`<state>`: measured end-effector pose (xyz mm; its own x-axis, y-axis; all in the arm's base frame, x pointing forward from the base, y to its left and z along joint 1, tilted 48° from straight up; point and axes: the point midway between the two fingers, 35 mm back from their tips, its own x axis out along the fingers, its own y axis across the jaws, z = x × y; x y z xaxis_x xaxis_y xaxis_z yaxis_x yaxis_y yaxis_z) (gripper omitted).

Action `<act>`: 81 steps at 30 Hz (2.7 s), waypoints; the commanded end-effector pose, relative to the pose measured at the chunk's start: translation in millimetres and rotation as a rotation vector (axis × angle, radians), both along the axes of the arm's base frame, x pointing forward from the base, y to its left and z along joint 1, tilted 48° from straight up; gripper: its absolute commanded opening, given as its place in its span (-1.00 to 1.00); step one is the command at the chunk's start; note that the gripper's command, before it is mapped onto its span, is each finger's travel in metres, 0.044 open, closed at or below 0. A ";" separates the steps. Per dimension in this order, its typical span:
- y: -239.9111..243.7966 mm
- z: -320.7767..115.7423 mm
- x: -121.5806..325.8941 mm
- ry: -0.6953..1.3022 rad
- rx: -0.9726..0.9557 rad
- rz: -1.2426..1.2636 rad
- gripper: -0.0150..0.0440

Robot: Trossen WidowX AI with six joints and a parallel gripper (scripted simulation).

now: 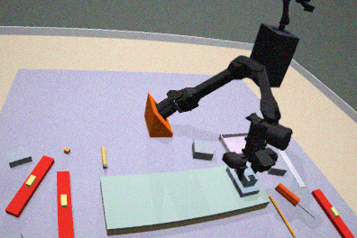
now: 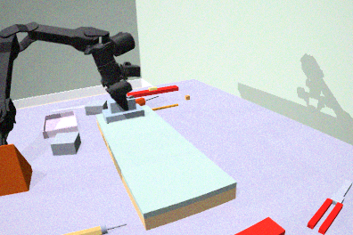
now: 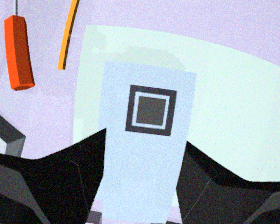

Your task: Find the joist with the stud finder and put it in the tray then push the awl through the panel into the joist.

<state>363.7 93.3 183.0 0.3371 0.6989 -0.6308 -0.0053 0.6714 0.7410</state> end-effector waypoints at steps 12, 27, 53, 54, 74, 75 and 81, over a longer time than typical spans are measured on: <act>0.2 -0.3 0.1 0.000 0.005 0.003 -0.49; -38.5 -43.8 0.3 0.001 0.003 0.003 -0.49; -106.4 -119.3 0.4 0.001 0.000 0.003 -0.49; -109.0 -122.2 0.4 0.001 -0.001 0.003 -0.49; -161.7 -179.6 0.4 0.000 -0.004 0.003 -0.49; -164.3 -182.5 0.4 0.000 -0.004 0.003 -0.49; -180.2 -199.6 0.4 0.000 -0.005 0.003 -0.49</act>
